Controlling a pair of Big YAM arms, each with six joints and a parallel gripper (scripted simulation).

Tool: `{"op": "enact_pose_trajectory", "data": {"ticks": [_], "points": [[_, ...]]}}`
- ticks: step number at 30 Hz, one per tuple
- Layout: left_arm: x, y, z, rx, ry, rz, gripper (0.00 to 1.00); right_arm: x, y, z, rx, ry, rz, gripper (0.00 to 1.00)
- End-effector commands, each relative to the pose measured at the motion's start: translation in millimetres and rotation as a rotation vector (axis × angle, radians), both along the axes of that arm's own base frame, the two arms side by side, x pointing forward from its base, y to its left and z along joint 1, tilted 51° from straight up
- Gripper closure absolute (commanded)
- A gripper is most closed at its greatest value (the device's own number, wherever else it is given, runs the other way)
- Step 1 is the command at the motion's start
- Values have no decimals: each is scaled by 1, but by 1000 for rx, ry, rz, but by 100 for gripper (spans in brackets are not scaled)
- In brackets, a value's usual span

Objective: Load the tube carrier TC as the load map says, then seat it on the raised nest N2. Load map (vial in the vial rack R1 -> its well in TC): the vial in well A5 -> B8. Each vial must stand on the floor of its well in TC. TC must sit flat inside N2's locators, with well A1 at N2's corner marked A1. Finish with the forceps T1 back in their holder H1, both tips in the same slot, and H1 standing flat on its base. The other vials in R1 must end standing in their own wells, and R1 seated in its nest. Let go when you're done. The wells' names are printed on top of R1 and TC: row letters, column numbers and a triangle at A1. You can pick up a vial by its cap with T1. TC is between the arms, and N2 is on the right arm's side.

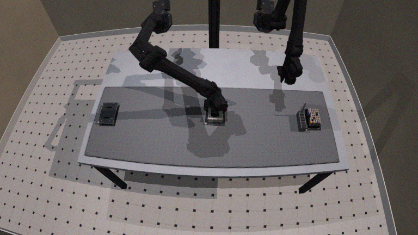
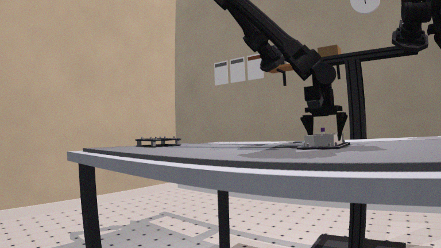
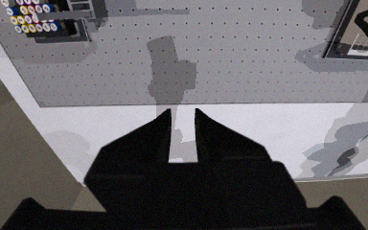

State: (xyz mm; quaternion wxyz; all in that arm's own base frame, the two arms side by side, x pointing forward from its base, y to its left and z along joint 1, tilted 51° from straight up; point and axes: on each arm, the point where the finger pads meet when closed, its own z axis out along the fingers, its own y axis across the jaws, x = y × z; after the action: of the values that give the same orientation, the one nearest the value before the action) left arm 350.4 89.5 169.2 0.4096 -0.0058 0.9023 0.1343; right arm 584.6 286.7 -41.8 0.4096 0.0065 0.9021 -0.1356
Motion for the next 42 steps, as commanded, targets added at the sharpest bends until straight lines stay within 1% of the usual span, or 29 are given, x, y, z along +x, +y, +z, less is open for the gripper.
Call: {"op": "enact_pose_trajectory", "data": {"ticks": [1, 6, 8, 10, 12, 34, 42], "points": [[3, 2, 7, -5, -16, 11, 77, -1, -2, -10, -12, 15, 5, 100], [3, 2, 7, -5, -16, 11, 77, -4, 0, -9, -12, 15, 8, 100], [3, 2, 7, -5, -16, 11, 77, -8, 6, 1, -3, 6, 14, 100], [3, 2, 7, -5, -16, 11, 77, -8, 6, 1, -3, 6, 14, 100], [3, 2, 7, -5, -16, 11, 77, -10, 13, 11, 8, -6, 20, 100], [3, 2, 7, -5, -16, 11, 77, -21, 18, 19, 9, -6, 19, 100], [3, 2, 7, -5, -16, 11, 77, -17, 24, 32, 19, -18, 19, 100]]}}
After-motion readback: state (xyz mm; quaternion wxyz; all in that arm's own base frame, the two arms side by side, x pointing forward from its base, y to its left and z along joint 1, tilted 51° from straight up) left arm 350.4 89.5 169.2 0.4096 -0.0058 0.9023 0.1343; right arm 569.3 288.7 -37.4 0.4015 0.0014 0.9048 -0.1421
